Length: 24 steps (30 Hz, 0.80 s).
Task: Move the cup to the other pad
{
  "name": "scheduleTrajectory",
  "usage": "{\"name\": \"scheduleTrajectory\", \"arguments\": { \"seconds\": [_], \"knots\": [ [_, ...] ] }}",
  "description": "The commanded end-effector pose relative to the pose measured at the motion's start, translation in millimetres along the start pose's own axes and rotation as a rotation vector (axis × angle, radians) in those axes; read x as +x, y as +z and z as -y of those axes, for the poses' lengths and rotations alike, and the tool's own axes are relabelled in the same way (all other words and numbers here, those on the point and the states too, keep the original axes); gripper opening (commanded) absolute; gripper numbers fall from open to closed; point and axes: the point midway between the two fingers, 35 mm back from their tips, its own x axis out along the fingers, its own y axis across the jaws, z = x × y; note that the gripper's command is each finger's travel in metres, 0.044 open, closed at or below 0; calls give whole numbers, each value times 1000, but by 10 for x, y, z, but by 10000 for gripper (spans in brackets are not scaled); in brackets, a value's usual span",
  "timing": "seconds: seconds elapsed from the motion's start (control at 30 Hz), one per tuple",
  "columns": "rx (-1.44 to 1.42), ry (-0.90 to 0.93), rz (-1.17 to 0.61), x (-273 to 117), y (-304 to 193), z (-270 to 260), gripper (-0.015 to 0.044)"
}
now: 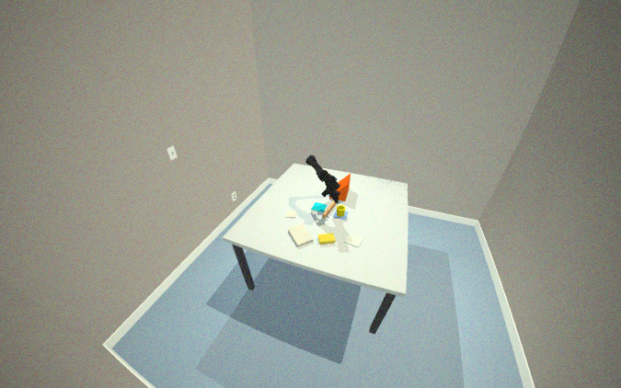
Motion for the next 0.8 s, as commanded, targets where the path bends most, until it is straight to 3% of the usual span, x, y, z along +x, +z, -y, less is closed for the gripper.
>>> {"name": "scheduleTrajectory", "arguments": {
  "seconds": [0.0, 0.77],
  "knots": [
    [91, -428, 218, 269, -473, 370, 167],
    [94, -479, 279, 360, -477, 425, 167]
  ]
}}
